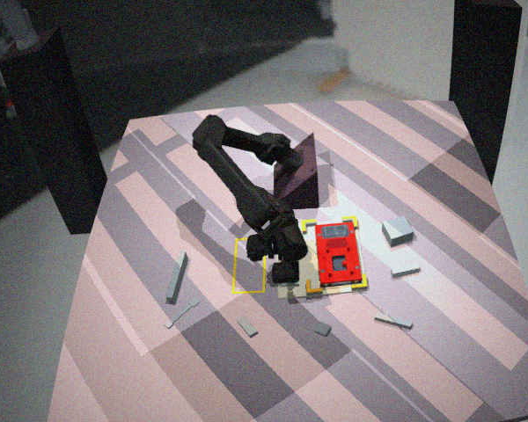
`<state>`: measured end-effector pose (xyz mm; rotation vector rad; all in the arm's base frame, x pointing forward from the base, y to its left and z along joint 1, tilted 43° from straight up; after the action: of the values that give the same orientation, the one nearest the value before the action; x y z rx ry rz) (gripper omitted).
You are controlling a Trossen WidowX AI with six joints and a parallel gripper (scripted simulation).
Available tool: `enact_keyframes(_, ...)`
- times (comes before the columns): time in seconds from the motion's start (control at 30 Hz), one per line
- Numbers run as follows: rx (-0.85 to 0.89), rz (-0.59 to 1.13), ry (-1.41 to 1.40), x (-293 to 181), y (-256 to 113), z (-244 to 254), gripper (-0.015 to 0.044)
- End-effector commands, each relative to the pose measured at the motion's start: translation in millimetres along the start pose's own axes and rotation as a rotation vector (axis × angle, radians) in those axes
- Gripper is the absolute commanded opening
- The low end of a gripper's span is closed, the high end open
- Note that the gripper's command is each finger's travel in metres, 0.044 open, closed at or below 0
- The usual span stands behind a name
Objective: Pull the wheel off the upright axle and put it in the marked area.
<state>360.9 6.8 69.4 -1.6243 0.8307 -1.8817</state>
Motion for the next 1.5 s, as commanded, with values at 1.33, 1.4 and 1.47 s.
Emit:
enact_keyframes(1.33,0.003,0.001,0.002,0,-16,1,0.0)
enact_keyframes(1.4,0.003,0.001,0.002,0,-16,1,0.0)
enact_keyframes(1.47,0.003,0.001,0.002,0,-17,1,0.0)
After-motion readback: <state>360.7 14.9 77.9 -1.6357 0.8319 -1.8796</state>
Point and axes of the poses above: the point midway between the two fingers, 35 mm back from their tips, its own y axis out along the fingers, its own z axis across the jaws, x = y × z, the point moved 7 cm from there along -y, back along the fingers, and after that the axes turned 6 degrees about y, right-handed, at the moved point
